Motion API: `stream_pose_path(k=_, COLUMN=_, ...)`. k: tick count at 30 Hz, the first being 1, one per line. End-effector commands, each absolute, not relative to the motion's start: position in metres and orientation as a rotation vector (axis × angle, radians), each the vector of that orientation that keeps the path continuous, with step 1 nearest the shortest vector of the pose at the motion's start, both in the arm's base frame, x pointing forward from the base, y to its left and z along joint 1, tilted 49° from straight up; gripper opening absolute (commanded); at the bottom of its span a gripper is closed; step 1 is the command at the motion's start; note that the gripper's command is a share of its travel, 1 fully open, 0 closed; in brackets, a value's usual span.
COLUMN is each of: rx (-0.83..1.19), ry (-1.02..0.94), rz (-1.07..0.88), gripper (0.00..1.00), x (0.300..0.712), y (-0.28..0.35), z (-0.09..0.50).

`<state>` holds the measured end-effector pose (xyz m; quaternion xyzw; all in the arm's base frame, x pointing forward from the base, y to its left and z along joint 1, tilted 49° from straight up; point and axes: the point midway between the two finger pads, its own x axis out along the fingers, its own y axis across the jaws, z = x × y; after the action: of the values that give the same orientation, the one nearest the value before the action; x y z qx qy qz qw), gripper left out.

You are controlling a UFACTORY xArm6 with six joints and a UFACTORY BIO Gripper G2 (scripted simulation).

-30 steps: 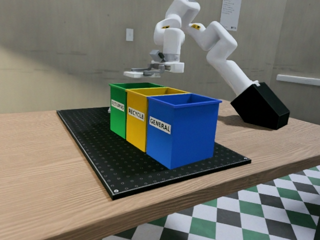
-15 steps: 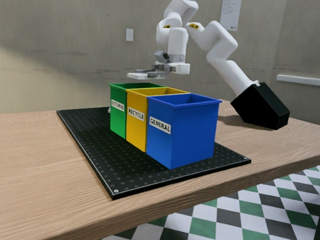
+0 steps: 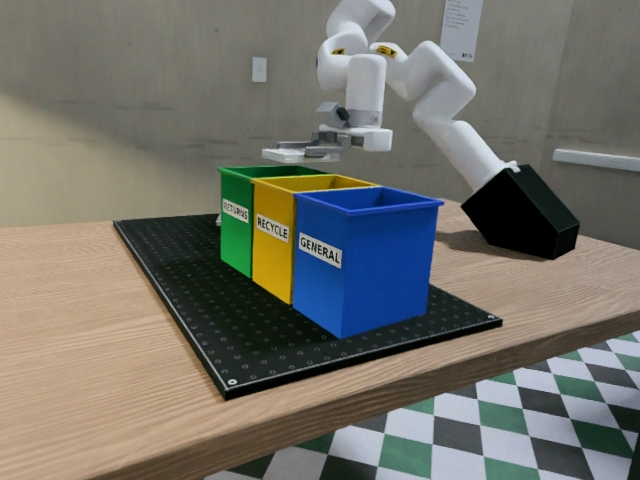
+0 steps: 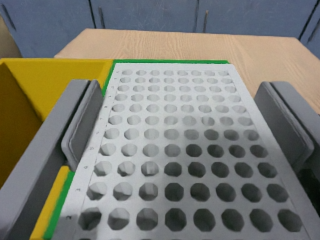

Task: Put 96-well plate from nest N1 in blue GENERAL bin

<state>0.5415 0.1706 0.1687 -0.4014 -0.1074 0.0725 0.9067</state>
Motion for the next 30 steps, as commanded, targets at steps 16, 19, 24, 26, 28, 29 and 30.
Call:
stream_pose_path(k=16, rx=-0.827, ry=-0.225, rz=0.149, gripper=0.00, x=0.551, y=0.210, z=0.131)
stream_pose_path(k=19, rx=-0.827, ry=-0.225, rz=0.149, gripper=0.00, x=0.552, y=0.214, z=0.126)
stream_pose_path(k=24, rx=-0.827, ry=-0.225, rz=0.149, gripper=0.00, x=0.554, y=0.226, z=0.114)
stream_pose_path(k=26, rx=-0.827, ry=-0.225, rz=0.149, gripper=0.00, x=0.555, y=0.231, z=0.109)
stream_pose_path(k=28, rx=-0.827, ry=-0.225, rz=0.149, gripper=0.00, x=0.556, y=0.235, z=0.105)
stream_pose_path(k=29, rx=-0.827, ry=-0.225, rz=0.149, gripper=0.00, x=0.557, y=0.237, z=0.102)
stream_pose_path(k=30, rx=-0.827, ry=-0.225, rz=0.149, gripper=0.00, x=0.557, y=0.240, z=0.100)
